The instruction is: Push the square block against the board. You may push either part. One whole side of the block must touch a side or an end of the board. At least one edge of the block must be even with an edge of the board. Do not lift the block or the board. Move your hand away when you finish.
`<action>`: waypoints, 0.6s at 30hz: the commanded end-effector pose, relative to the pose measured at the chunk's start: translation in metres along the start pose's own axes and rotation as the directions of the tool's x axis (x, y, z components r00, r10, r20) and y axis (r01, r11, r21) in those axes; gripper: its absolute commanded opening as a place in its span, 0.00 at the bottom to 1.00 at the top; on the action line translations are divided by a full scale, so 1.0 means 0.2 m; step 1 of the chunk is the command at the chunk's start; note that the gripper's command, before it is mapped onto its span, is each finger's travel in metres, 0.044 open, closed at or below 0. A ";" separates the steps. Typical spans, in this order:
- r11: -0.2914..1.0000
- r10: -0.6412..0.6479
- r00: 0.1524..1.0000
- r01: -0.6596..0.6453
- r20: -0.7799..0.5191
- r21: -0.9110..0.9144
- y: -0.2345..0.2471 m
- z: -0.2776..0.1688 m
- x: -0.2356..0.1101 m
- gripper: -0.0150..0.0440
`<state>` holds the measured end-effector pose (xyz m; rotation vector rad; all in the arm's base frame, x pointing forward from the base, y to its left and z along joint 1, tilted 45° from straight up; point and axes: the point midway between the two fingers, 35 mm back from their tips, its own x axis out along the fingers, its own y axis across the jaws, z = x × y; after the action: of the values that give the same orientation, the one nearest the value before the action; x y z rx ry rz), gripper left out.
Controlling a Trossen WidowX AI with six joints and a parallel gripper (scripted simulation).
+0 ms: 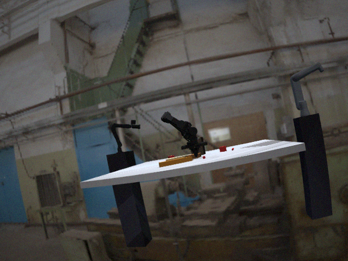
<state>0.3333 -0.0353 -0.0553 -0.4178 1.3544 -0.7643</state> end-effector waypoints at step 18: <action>1.000 0.002 1.000 -0.002 -0.003 0.002 0.00 0.16 0.00 0.25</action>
<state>0.3601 -0.0401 -0.0511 -0.4093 1.3555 -0.7676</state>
